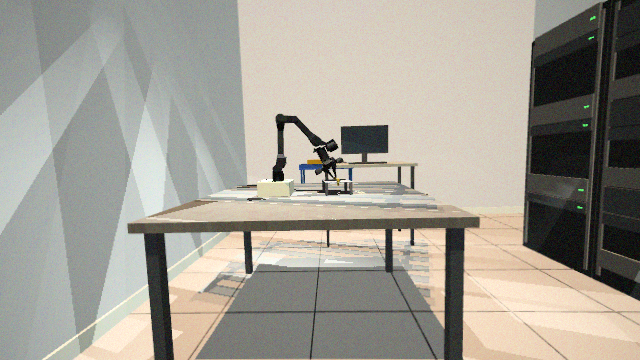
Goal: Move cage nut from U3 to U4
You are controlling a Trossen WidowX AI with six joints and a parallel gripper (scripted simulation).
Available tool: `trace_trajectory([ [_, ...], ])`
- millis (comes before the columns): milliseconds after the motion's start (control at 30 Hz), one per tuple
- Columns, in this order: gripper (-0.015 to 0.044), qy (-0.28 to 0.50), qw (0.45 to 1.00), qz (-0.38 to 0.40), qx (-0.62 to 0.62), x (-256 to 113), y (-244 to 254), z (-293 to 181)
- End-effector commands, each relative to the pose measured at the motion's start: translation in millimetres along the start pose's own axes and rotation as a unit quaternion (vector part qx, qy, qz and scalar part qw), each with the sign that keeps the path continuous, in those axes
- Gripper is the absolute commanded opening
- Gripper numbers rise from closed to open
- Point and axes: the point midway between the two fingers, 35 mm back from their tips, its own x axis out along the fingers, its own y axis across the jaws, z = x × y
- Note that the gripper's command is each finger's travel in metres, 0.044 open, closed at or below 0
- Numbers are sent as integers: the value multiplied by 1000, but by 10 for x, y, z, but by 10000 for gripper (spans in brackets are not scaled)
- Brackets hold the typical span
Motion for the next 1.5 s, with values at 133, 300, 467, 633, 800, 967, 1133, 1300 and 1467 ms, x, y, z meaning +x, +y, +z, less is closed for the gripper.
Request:
trace_trajectory([
  [133, 38, 0, 1000, -5, 1, -6, 38, 0],
  [300, 38, 0, 1000, -7, 1, -5, 41, -1],
  [467, 38, 0, 1000, -7, 1, -5, 45, -1],
  [633, 38, 0, 1000, -8, 1, -5, 46, -1],
  [800, 38, 0, 1000, -9, 1, -5, 49, -1],
  [967, 38, 0, 1000, -12, 1, -7, 56, -1],
  [1133, 38, 0, 1000, -16, 1, -9, 64, -2],
  [1300, 38, 0, 1000, -19, 1, -17, 74, -6],
  [1467, 38, 0, 1000, -20, 1, -19, 76, -6],
])
